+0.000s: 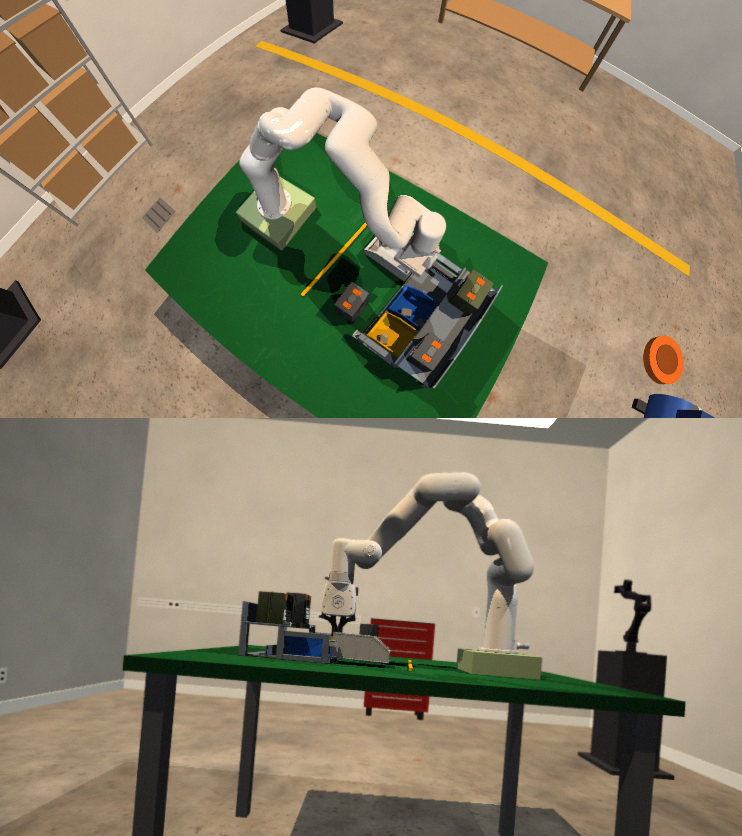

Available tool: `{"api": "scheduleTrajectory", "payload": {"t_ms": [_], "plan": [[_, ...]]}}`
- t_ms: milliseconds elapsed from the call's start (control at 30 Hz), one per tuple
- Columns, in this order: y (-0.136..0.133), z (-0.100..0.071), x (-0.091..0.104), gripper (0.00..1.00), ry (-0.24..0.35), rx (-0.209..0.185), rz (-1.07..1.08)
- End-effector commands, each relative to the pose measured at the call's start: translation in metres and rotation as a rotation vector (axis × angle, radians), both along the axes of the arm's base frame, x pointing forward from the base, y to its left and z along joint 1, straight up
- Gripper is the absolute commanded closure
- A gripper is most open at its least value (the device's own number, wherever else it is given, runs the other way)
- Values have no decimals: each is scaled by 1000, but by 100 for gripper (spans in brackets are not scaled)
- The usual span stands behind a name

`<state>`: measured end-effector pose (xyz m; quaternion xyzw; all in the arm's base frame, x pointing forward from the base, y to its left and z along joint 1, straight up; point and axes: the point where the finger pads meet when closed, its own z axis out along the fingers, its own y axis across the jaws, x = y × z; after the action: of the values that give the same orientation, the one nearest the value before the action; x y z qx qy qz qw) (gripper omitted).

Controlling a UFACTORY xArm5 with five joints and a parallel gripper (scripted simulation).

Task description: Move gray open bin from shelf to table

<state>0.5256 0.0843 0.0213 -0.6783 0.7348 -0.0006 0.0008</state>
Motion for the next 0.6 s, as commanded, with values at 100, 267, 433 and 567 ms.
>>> {"api": "scheduleTrajectory", "payload": {"t_ms": [100, 267, 433, 567], "plan": [[1, 2, -2, 100, -3, 7, 0], [1, 2, -5, 100, -3, 7, 0], [1, 2, -7, 100, -3, 7, 0], [1, 2, -10, 100, -3, 7, 0]]}}
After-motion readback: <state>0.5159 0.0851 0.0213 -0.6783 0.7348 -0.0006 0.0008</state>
